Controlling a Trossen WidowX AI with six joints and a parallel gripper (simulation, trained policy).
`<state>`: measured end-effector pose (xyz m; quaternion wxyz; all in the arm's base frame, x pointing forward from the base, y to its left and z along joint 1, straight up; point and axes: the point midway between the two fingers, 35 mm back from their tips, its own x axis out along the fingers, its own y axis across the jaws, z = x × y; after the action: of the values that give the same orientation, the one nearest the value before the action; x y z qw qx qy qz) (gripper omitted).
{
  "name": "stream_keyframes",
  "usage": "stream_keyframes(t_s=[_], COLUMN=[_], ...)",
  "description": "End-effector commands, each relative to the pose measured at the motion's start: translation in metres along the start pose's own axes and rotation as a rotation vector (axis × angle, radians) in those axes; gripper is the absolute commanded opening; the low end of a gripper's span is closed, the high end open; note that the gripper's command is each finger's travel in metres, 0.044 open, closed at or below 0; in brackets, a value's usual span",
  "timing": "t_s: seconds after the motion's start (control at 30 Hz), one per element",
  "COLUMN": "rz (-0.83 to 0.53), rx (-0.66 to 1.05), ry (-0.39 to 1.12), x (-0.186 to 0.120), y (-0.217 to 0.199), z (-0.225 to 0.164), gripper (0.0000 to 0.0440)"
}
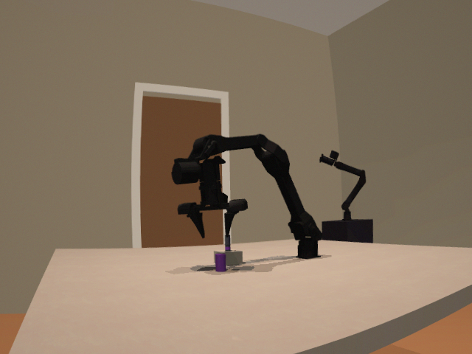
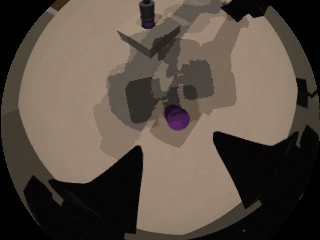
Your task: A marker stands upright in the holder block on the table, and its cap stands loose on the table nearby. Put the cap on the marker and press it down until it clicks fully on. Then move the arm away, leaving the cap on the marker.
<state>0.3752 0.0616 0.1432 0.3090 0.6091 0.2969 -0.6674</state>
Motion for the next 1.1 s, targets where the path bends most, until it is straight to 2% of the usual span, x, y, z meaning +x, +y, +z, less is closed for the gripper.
stream_keyframes(t_s=[0.0,0.83,1.07], rz=[-0.038,-0.14,-0.128], rx=[-0.009,-0.119,-0.153], ry=[-0.008,-0.046,-0.058], x=[0.012,0.076,0.083], y=[-0.003,-0.015,-0.016], z=[-0.002,0.001,0.005], gripper=[0.032,0.0274,0.0232])
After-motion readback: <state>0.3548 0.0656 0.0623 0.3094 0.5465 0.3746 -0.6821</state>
